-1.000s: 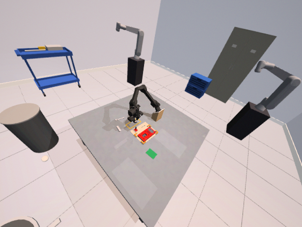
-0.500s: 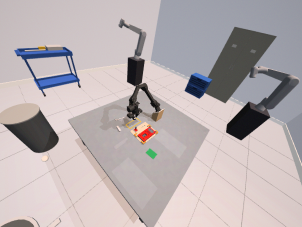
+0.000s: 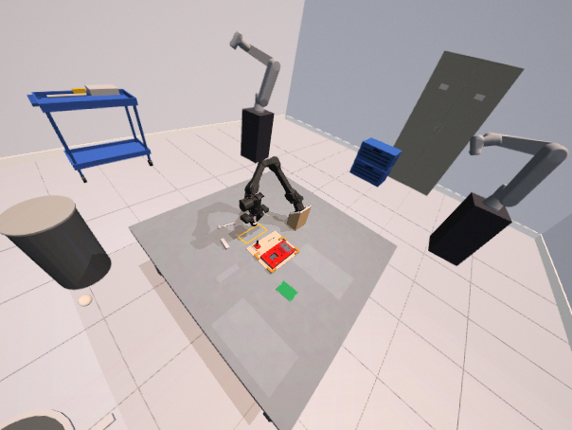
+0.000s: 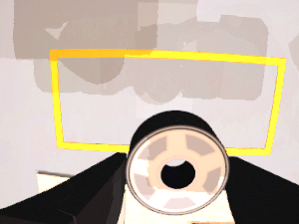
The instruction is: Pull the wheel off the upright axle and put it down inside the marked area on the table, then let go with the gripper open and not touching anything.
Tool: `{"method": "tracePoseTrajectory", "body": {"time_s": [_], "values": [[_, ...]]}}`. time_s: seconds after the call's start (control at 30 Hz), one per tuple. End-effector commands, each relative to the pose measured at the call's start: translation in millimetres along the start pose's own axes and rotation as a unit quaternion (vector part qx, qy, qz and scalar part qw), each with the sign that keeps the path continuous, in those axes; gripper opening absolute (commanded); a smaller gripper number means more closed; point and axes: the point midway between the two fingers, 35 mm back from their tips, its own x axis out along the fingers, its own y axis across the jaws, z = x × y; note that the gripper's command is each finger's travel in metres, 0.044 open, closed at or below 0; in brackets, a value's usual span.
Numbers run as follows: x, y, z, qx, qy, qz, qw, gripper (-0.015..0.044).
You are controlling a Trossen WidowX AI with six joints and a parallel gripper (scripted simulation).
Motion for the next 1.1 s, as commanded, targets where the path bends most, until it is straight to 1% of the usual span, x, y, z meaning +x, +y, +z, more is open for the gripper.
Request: {"method": "tracePoseTrajectory", "body": {"time_s": [0.0, 0.1, 0.5, 0.67, 1.03, 1.07], "values": [[9, -1, 0, -0.004, -0.003, 0.000, 1.000, 0.0000], [19, 1, 0, -0.004, -0.002, 0.000, 1.000, 0.0000], [87, -1, 1, -0.004, -0.004, -0.001, 1.000, 0.0000], [91, -2, 2, -0.004, -0.005, -0.001, 1.000, 0.0000], [85, -2, 3, -0.002, -0.006, -0.004, 1.000, 0.0289], [82, -2, 2, -0.002, -0.006, -0.004, 1.000, 0.0300]]}}
